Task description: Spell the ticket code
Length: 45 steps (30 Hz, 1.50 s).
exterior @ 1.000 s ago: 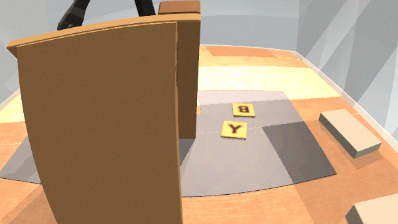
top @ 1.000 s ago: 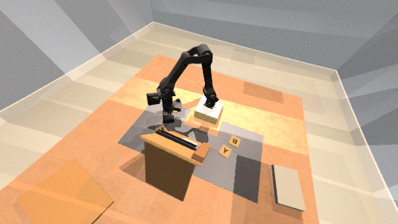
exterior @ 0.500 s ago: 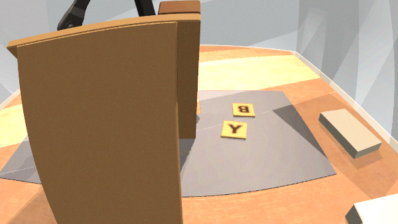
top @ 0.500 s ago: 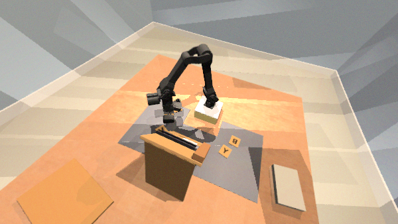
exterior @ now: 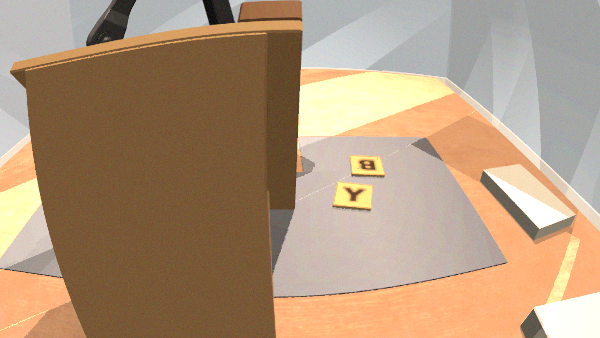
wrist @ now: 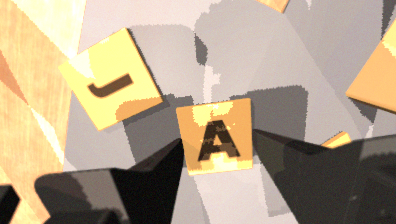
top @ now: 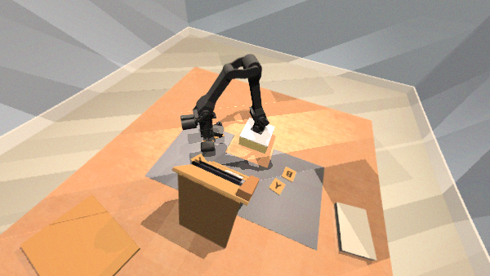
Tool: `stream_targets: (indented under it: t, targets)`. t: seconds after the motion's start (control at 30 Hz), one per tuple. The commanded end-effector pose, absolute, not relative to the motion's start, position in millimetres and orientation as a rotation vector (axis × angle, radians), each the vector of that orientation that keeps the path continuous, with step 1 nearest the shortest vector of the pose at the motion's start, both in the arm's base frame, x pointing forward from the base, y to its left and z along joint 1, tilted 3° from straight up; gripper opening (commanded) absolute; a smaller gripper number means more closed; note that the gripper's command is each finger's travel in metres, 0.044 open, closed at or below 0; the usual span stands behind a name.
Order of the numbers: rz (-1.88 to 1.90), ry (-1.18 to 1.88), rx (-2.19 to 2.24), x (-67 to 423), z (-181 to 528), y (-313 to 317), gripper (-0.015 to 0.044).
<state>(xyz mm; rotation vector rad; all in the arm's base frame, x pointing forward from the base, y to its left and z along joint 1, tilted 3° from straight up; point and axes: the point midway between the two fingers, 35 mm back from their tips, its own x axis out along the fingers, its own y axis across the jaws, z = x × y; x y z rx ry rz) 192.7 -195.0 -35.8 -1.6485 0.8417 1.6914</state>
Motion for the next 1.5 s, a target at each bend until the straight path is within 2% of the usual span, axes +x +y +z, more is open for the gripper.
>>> stream_targets:
  t: [0.0,0.03,0.33,1.47]
  targets:
    - [1.697,0.845,-1.649,192.9,-36.6,-195.0,0.0240]
    - [1.697,0.845,-1.649,193.1,-36.7,-194.9,0.0233]
    - [1.696,0.845,-1.649,193.5,-30.9,-193.5,0.0000]
    - [1.696,0.844,-1.649,193.7,-20.4,-188.9,0.0000]
